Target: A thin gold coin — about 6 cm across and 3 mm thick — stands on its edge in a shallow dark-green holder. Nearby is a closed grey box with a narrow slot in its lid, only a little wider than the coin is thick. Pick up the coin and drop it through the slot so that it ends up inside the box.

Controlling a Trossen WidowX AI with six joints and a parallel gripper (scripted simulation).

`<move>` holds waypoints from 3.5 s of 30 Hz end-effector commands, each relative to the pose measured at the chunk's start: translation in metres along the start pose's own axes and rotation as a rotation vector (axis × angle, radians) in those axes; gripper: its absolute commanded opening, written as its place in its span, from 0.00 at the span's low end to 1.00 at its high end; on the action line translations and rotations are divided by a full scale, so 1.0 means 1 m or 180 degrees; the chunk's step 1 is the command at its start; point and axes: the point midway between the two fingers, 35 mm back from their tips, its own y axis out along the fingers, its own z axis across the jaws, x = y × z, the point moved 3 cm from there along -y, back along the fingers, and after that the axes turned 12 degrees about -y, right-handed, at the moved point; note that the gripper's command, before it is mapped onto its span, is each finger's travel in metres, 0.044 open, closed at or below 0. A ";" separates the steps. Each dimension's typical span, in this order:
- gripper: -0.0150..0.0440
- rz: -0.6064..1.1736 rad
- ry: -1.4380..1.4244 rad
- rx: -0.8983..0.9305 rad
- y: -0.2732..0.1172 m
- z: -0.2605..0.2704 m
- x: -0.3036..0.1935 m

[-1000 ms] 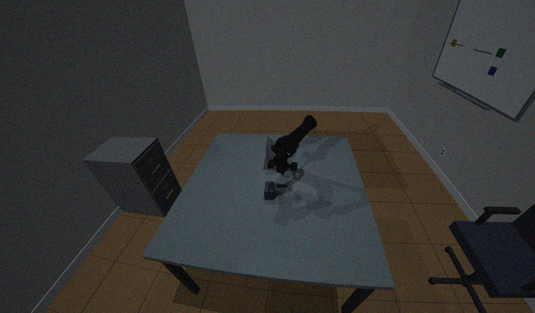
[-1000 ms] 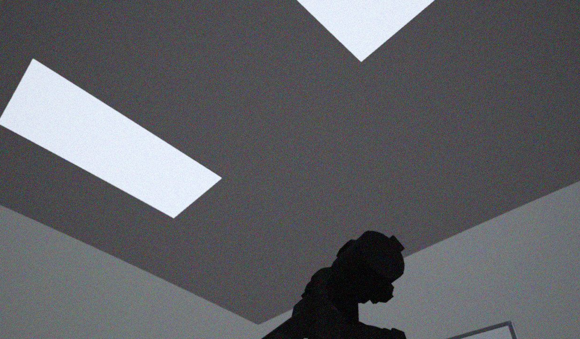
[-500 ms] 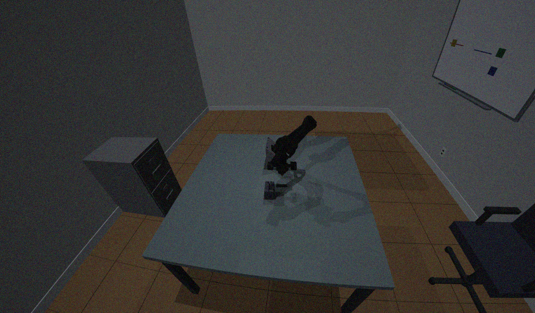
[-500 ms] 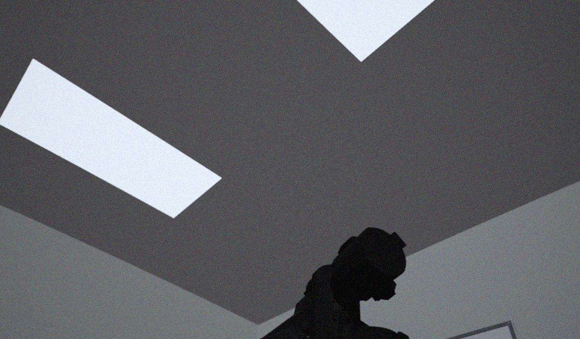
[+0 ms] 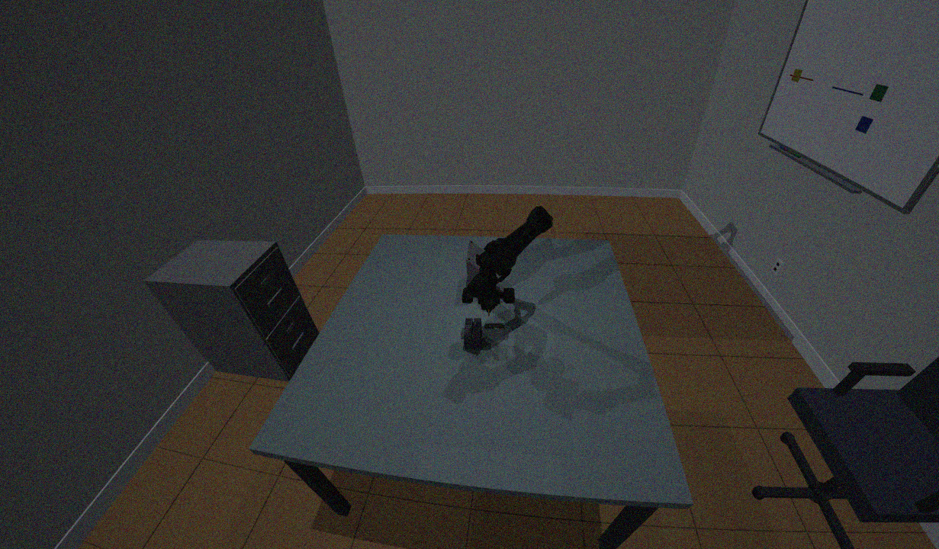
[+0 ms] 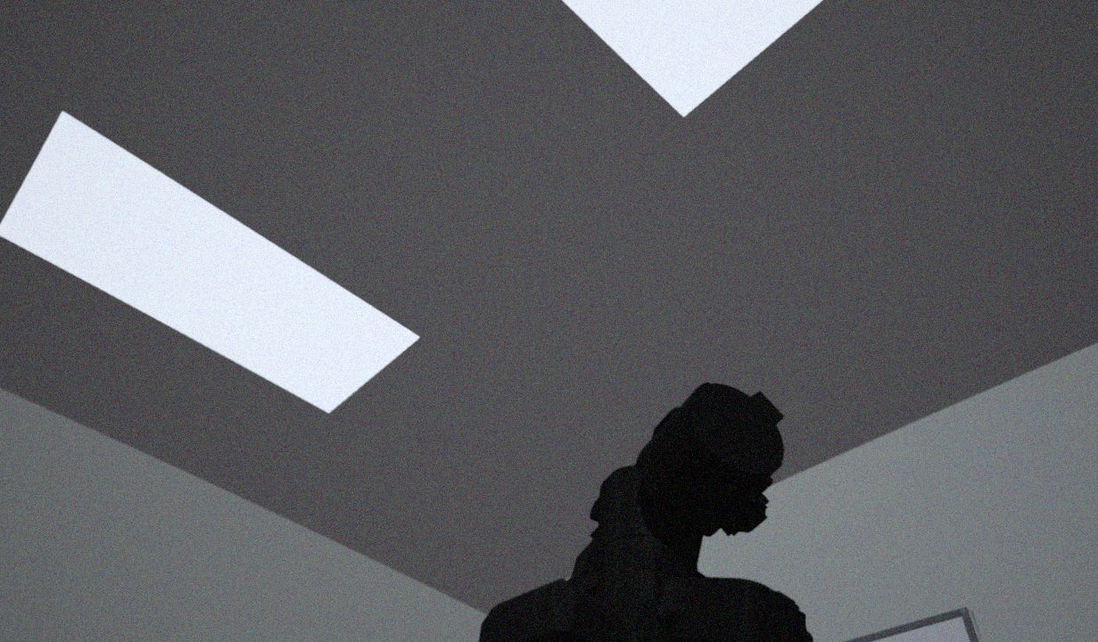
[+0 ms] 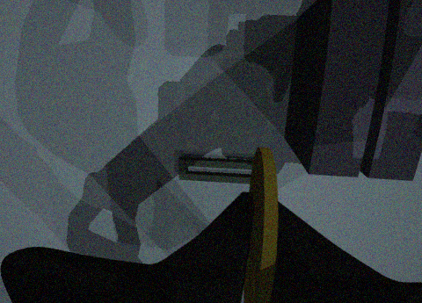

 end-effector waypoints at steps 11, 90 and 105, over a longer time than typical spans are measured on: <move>0.25 -0.0007 -0.0015 -0.0021 -0.002 -0.031 0.019; 0.25 -0.0011 -0.0002 0.0003 0.009 -0.068 0.033; 0.25 -0.0011 -0.0004 0.0004 0.016 -0.068 0.033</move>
